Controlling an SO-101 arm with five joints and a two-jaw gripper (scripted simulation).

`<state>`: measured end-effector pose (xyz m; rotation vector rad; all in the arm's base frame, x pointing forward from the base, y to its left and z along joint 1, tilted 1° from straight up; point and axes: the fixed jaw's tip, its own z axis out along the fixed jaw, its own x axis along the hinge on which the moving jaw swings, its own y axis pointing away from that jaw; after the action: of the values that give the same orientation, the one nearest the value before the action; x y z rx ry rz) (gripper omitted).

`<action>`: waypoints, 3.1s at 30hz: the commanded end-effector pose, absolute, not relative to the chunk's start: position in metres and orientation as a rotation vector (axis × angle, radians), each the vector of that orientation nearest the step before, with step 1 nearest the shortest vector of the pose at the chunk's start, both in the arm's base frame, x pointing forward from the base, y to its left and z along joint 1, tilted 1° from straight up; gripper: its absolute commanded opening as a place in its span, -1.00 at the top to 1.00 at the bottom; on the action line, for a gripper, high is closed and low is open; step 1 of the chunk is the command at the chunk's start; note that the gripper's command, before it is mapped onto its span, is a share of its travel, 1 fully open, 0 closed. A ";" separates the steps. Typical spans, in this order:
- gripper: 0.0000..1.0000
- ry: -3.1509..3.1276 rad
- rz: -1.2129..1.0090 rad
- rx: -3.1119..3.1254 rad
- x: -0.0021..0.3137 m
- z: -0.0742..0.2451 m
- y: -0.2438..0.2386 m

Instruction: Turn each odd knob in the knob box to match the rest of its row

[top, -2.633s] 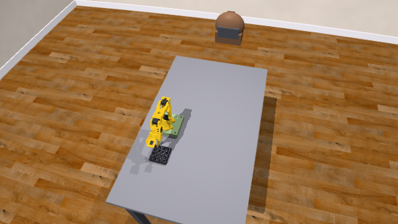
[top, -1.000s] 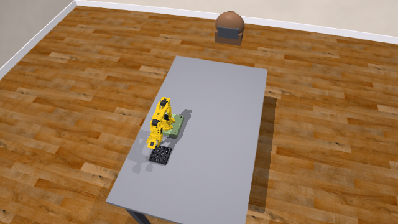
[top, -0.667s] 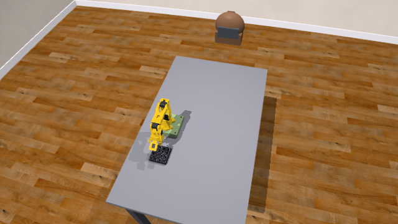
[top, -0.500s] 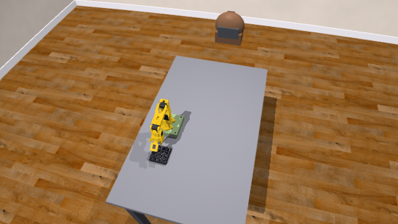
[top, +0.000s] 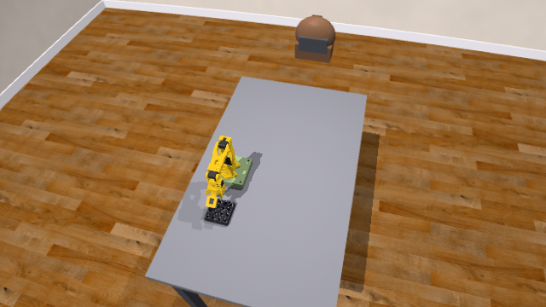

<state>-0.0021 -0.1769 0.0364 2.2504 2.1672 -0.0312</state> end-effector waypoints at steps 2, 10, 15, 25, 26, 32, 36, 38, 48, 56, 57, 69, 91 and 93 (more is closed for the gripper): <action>0.26 2.104 0.016 2.346 -0.004 0.032 -0.171; 0.37 1.907 0.015 2.509 -0.008 0.032 -0.172; 0.49 1.677 0.014 2.669 -0.013 0.032 -0.173; 0.68 1.292 0.012 2.876 -0.021 0.032 -0.174; 0.70 1.251 0.012 2.895 -0.022 0.032 -0.174; 0.78 1.074 0.011 2.965 -0.026 0.032 -0.174; 0.80 1.026 0.011 2.982 -0.027 0.032 -0.174; 0.81 1.019 0.011 2.985 -0.027 0.032 -0.174; 0.81 1.018 0.011 2.985 -0.028 0.033 -0.178; 0.81 1.018 0.011 2.985 -0.032 0.035 -0.201; 0.81 1.018 0.011 2.985 -0.033 0.035 -0.204; 0.81 1.018 0.011 2.985 -0.038 0.032 -0.229; 0.81 1.018 0.011 2.985 -0.038 0.031 -0.231; 0.81 1.018 0.011 2.985 -0.038 0.031 -0.231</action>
<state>-0.0368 -0.2320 0.0321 2.9702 1.0336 0.0012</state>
